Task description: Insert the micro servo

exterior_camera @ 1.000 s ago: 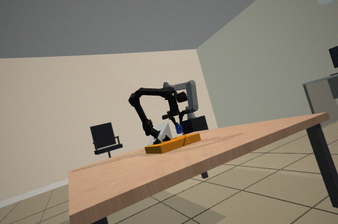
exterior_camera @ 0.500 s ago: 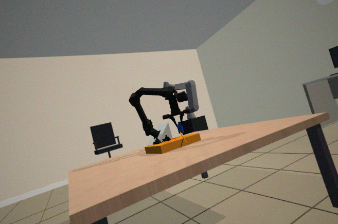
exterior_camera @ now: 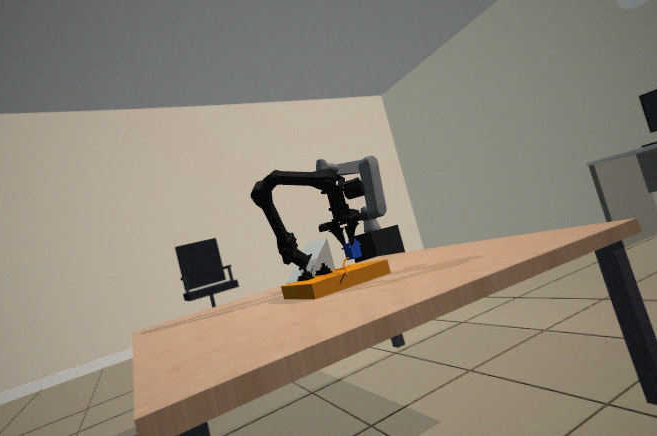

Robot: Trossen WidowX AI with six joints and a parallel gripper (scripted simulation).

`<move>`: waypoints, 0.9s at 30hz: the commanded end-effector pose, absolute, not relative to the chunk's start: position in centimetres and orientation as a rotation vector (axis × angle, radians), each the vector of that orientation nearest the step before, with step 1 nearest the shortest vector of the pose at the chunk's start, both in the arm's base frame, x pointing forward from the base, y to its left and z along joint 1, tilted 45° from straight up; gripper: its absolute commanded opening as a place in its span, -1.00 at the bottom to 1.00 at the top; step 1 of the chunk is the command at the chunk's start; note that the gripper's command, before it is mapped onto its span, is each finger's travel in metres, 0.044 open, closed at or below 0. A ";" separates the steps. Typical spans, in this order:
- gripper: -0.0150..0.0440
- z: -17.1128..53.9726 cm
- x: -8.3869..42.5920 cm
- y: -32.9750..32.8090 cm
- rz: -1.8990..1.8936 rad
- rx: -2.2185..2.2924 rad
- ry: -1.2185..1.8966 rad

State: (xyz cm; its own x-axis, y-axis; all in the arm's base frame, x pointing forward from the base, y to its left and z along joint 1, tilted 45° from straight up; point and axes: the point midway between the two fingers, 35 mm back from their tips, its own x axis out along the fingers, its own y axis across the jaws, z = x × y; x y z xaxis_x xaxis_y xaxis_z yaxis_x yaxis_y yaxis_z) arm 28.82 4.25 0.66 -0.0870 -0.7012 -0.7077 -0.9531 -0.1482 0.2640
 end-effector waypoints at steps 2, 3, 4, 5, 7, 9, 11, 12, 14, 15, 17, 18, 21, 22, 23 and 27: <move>-0.49 0.6 28.8 4.3 0.902 -1.762 1.826; -0.49 0.6 28.8 4.3 0.865 -1.741 1.830; -0.49 0.6 28.8 4.3 0.829 -1.720 1.835; -0.49 0.6 28.8 4.3 0.793 -1.699 1.838; -0.49 0.6 28.8 4.3 0.721 -1.655 1.844; -0.49 0.6 28.8 4.3 0.649 -1.612 1.848; -0.49 0.6 28.8 4.3 0.579 -1.567 1.851; -0.49 0.6 28.8 4.3 0.544 -1.544 1.851; -0.49 0.6 28.8 4.3 0.475 -1.499 1.850; -0.49 0.6 28.8 4.3 0.441 -1.476 1.850; -0.49 0.6 28.8 4.3 0.373 -1.430 1.846; -0.49 0.6 28.8 4.3 0.339 -1.406 1.844; -0.49 0.6 28.8 4.3 0.240 -1.335 1.835; -0.49 0.6 28.8 4.3 0.207 -1.312 1.831; -0.49 0.6 28.8 4.3 0.175 -1.288 1.827; -0.49 0.6 28.8 4.3 0.047 -1.191 1.806</move>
